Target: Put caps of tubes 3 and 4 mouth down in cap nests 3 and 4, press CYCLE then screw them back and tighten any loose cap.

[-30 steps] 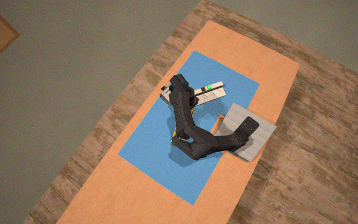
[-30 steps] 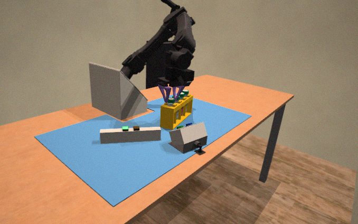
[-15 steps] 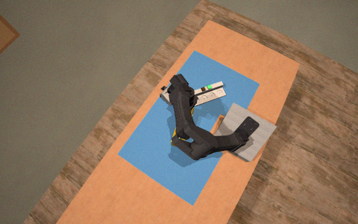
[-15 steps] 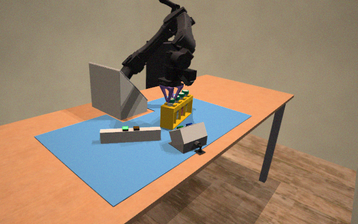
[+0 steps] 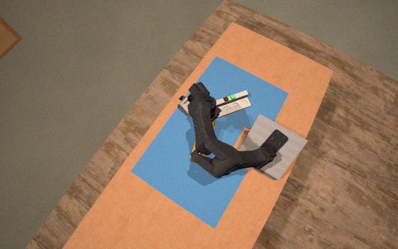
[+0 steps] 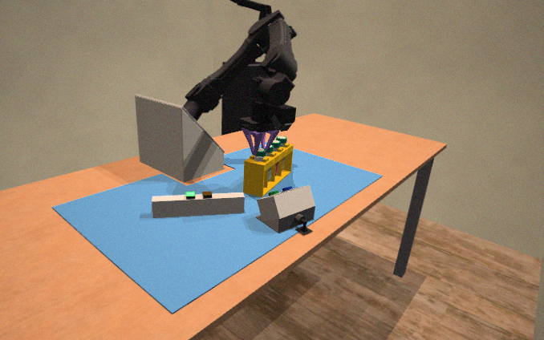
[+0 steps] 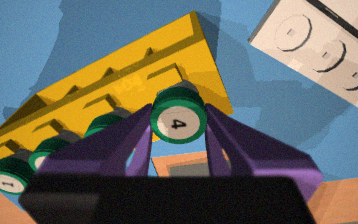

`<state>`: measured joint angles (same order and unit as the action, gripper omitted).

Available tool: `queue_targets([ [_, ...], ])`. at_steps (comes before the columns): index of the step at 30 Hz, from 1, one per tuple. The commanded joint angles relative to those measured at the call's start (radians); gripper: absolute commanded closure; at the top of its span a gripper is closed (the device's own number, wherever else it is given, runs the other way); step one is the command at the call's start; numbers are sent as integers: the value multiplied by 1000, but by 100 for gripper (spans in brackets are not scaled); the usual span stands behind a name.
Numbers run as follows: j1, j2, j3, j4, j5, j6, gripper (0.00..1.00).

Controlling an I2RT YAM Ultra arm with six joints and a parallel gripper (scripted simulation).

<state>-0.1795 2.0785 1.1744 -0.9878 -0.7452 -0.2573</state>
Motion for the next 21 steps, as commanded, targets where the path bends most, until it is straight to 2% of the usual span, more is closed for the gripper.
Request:
queue_targets([
  [1,-11,-4,7,1,0,92,100],
  [16,-9,-4,5,5,0,594,100],
  [21,-9,-4,5,5,0,646,100],
])
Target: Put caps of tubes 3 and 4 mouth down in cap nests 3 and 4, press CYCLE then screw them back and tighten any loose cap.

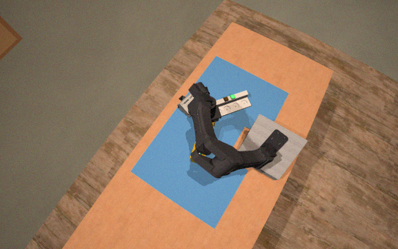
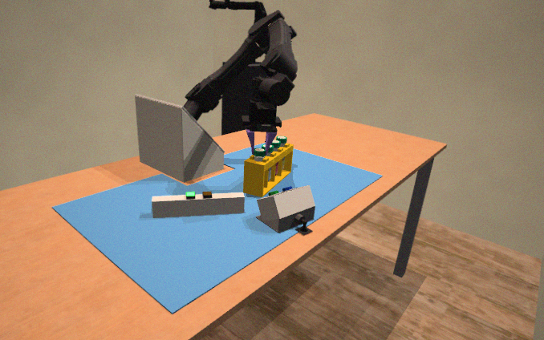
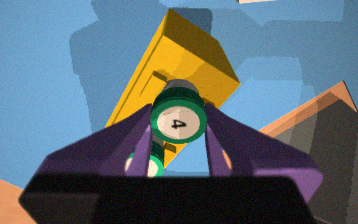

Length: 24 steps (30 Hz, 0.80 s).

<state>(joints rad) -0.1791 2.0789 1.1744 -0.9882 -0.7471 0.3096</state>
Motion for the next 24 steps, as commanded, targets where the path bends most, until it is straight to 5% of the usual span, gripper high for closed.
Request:
queue_targets([
  [1,-9,-4,5,5,1,80,100],
  [3,-9,-4,5,6,1,80,100],
  [4,-9,-4,5,6,1,80,51],
  [16,-9,-4,5,6,1,80,51],
  [24,-11,-5,7,1,2,-243,51],
])
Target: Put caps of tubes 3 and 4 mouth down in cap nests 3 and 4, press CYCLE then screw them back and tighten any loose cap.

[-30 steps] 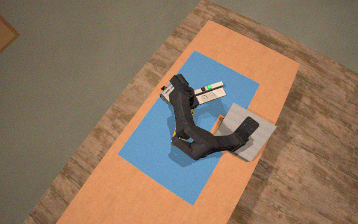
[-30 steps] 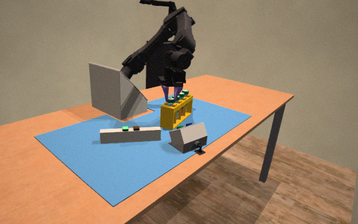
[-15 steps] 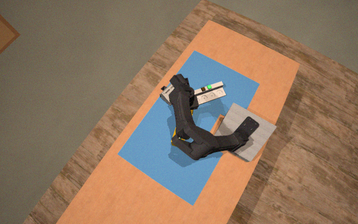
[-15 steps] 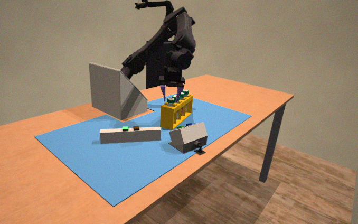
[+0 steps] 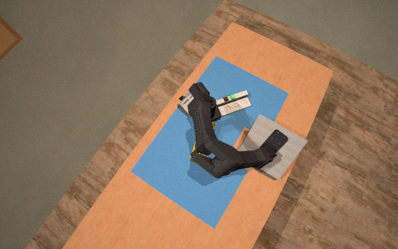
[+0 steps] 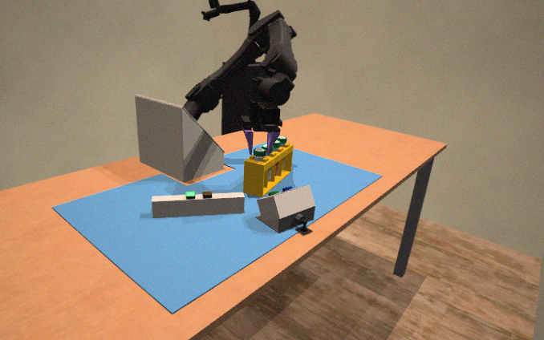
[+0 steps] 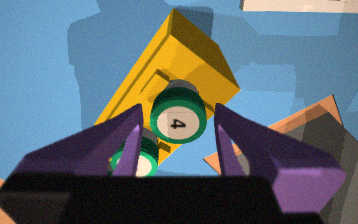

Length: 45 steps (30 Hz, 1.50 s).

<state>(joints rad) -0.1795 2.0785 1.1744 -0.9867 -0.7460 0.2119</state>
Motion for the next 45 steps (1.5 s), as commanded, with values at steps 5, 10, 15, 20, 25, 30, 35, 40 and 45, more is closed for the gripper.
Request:
queue_targets([
  [5,-11,-5,7,0,1,-345,51],
  [10,-11,-5,7,0,1,-465,51],
  [15,-10,-5,7,0,1,-664,51],
  [20,-9,-5,8,-1,0,-863,51],
  [25,-9,-5,8,-1,0,-983,51],
  [30,-9,-6,8,-1,0,-1182,51],
  [35,-8,-6,9,-1,0,-1381,51],
  [40,-7,-6,9,-1,0,-1541,51],
  [45,-7,-6,10,-2,-1,-1700,51],
])
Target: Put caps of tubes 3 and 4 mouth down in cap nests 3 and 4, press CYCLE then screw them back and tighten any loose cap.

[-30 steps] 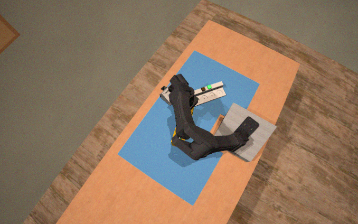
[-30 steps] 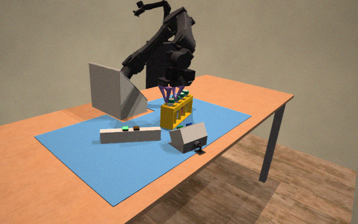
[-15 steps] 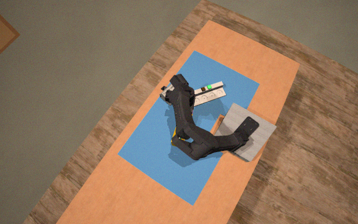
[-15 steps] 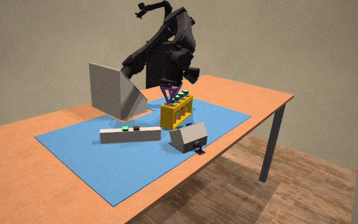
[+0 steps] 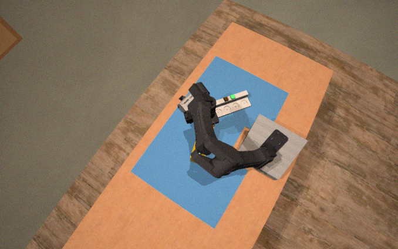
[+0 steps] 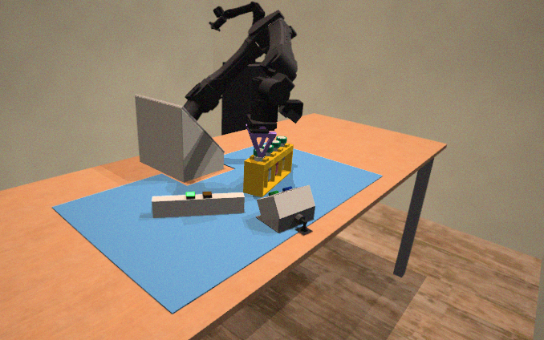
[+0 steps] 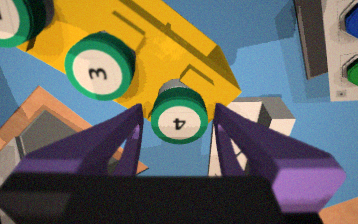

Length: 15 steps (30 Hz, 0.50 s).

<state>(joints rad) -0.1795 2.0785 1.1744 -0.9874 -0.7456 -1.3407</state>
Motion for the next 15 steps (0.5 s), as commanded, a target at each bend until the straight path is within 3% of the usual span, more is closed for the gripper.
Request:
queue_targets([
  [1,-7,-6,10,-1,-1,-187,51],
  [7,-6,-6,11,-1,-1,-404,51],
  [15,-5,-6,11,0,-2,-403,51],
])
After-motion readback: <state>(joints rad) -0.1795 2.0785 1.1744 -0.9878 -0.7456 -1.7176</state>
